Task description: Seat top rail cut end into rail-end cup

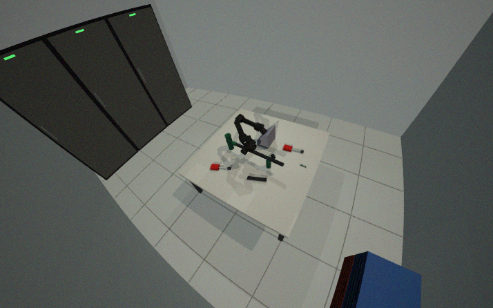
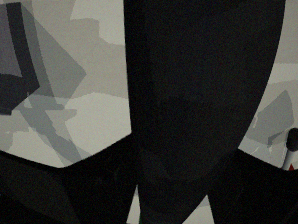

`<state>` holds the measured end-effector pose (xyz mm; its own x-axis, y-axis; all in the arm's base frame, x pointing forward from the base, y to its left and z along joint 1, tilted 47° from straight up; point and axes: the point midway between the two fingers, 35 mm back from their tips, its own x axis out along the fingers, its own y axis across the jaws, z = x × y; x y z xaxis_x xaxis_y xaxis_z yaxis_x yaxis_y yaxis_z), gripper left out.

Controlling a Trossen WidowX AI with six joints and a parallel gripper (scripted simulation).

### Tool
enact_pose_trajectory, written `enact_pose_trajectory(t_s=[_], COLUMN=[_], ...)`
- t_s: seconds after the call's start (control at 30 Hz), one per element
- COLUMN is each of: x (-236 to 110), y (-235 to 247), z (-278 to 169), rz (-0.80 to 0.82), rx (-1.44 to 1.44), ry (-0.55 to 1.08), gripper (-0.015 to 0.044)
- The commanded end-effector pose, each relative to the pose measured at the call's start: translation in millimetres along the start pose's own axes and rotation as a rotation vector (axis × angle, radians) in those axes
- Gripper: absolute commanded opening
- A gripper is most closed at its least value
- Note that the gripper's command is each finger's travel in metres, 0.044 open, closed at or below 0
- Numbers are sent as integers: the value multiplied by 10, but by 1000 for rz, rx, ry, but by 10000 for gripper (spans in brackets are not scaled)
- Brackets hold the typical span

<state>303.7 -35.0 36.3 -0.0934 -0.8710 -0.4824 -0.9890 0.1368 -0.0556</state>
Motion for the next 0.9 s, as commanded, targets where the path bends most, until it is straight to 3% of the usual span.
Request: enact_pose_trajectory(t_s=[0.0,0.87], x=[-8,70], y=[-23,-7], z=[-59,-209], rz=[-8,0], rx=[7,1], ry=[-1,2], gripper=[0,0])
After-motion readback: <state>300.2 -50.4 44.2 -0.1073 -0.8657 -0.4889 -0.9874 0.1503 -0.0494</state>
